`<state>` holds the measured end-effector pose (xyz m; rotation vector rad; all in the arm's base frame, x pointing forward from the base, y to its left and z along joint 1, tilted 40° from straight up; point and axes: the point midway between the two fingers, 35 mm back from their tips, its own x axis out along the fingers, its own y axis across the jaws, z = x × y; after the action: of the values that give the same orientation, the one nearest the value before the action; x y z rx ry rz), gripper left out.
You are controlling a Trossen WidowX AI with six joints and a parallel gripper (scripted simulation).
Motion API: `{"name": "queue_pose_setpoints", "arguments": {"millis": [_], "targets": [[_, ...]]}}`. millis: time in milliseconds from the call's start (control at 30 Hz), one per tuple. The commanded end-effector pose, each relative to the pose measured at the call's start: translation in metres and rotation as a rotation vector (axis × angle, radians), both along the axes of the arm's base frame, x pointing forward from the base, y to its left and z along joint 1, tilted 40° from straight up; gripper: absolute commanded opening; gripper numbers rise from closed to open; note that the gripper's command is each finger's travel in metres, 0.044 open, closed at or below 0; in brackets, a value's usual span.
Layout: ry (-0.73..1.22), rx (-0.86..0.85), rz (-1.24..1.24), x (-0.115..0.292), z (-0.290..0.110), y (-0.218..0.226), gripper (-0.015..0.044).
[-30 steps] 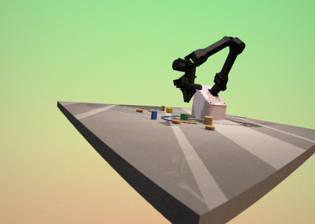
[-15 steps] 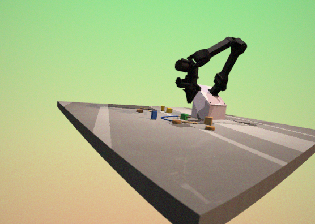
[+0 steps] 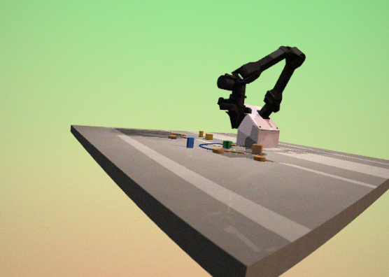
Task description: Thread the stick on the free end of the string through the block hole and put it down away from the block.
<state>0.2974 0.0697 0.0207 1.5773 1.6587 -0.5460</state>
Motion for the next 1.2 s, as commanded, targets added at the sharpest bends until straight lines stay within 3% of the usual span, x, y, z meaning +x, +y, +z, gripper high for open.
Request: {"name": "queue_pose_setpoints", "arguments": {"millis": [0,1167], "targets": [[0.008,0.003,-0.001,0.000,-0.005,0.005,0.0123],[0.008,0.006,-0.001,0.003,-0.049,0.042,0.0123]]}}
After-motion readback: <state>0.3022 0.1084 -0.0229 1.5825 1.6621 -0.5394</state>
